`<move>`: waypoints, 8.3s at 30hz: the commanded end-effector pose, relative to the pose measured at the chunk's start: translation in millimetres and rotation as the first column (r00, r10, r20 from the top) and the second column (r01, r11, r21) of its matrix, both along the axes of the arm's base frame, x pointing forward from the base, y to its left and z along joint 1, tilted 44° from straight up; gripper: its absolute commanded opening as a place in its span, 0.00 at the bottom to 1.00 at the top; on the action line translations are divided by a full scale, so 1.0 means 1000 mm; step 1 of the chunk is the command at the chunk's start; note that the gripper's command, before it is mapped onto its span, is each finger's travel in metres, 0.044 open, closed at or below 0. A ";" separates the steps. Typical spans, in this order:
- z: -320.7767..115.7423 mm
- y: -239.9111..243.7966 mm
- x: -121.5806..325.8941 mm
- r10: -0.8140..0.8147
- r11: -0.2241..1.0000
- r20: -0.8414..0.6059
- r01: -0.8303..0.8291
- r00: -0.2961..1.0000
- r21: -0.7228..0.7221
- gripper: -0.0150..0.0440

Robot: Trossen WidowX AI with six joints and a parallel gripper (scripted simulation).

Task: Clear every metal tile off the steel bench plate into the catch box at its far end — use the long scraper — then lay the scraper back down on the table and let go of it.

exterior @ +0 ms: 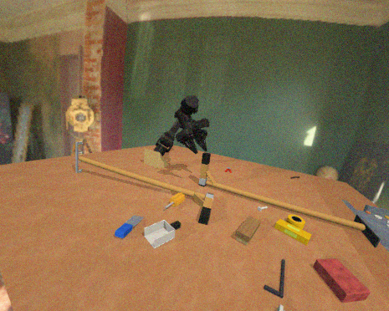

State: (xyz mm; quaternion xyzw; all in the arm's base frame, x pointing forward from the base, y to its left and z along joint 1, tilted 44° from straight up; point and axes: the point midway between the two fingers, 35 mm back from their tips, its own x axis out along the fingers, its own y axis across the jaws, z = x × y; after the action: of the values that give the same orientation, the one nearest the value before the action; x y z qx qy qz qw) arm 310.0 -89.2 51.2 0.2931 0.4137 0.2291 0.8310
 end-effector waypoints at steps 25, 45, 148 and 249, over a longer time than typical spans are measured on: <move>-0.027 0.028 0.025 -0.002 1.000 -0.008 0.002 1.000 0.003 1.00; -0.039 0.048 0.039 -0.003 1.000 -0.002 0.003 1.000 0.011 1.00; 0.034 0.113 0.020 -0.001 1.000 0.002 0.001 1.000 0.014 0.25; 0.055 0.141 0.127 0.015 1.000 0.023 -0.016 1.000 0.022 0.25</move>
State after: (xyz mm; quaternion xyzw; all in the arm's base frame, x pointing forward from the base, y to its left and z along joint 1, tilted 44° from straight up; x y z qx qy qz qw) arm 429.1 53.7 103.9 0.2957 0.4066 0.2467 0.8285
